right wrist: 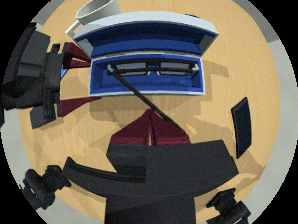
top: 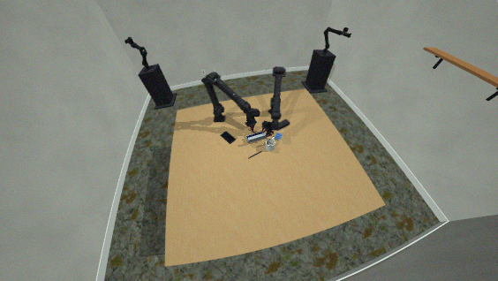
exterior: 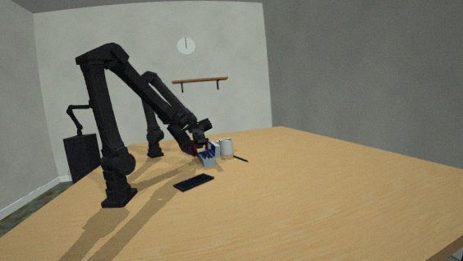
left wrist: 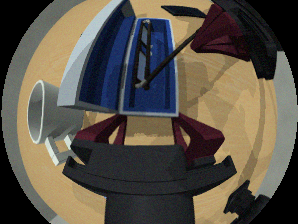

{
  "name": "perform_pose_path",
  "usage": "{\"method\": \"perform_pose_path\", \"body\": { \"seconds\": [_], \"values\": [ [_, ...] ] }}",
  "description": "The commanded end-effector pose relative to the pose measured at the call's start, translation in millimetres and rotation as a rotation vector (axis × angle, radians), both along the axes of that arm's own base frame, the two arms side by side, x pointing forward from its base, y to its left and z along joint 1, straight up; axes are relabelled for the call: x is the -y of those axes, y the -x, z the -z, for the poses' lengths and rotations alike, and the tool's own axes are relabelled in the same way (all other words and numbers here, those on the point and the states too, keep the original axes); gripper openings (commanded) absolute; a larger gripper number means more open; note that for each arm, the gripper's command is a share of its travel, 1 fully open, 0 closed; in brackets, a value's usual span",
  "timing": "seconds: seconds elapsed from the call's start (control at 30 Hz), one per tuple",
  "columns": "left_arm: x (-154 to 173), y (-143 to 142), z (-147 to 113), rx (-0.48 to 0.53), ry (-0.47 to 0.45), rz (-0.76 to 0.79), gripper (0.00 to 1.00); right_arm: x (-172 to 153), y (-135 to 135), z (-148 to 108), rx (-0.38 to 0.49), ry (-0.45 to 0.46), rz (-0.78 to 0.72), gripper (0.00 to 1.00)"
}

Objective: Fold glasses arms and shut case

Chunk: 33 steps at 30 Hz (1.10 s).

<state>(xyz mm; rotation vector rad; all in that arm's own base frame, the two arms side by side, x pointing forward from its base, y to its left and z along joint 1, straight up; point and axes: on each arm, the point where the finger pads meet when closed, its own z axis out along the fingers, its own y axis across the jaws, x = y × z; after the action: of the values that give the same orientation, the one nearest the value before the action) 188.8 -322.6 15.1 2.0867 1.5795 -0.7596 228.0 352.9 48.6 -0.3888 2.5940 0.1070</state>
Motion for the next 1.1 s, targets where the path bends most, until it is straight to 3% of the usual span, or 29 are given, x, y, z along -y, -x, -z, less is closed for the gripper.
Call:
{"method": "perform_pose_path", "body": {
  "seconds": [0.0, 1.07],
  "values": [
    [-4, -2, -3, 0.005, 0.002, -0.002, 0.57, -11, -13, -22, 0.030, -0.058, -0.004, 0.00],
    [-4, -2, -3, 0.005, 0.002, -0.002, 0.57, 17, -22, -13, 0.027, -0.044, -0.004, 0.00]
  ]
}}
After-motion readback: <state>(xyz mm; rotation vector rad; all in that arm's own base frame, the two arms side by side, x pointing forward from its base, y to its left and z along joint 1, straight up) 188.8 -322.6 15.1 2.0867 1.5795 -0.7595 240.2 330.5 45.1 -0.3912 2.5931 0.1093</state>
